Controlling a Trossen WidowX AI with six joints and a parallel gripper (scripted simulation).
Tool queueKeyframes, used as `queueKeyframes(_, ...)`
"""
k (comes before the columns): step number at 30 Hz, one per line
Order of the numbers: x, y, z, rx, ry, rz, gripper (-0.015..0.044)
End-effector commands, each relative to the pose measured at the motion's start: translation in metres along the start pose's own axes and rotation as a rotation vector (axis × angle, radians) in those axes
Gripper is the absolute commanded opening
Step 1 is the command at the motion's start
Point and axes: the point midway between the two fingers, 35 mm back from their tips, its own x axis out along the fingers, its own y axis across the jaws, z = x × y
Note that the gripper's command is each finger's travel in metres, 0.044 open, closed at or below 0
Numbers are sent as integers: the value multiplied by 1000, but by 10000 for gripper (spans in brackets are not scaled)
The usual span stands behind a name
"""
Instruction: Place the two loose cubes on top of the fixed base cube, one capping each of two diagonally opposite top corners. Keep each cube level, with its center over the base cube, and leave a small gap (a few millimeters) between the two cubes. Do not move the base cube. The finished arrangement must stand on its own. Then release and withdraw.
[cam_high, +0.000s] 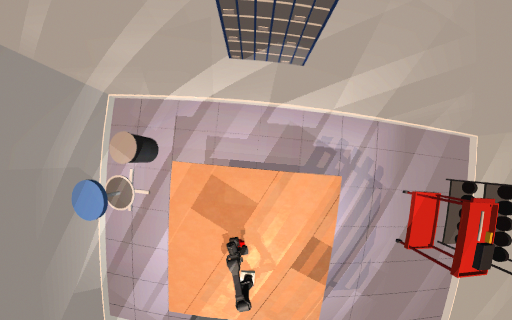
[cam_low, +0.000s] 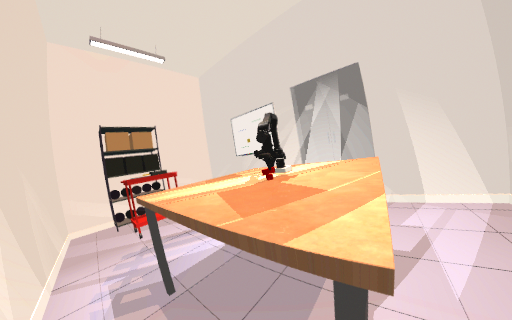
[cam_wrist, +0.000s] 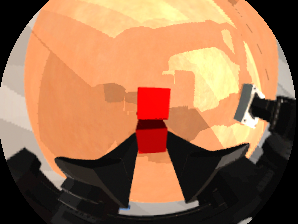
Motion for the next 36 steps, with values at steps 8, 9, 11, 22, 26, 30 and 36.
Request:
queueKeyframes(8,5,-2,0,-9,-7,-11,105)
queueKeyframes(9,5,-2,0,-9,-7,-11,105)
queueKeyframes(11,5,-2,0,-9,-7,-11,105)
queueKeyframes(22,7,-2,0,-9,-7,-11,105)
queueKeyframes(26,7,-2,0,-9,-7,-11,105)
queueKeyframes(30,7,-2,0,-9,-7,-11,105)
queueKeyframes(36,7,-2,0,-9,-7,-11,157)
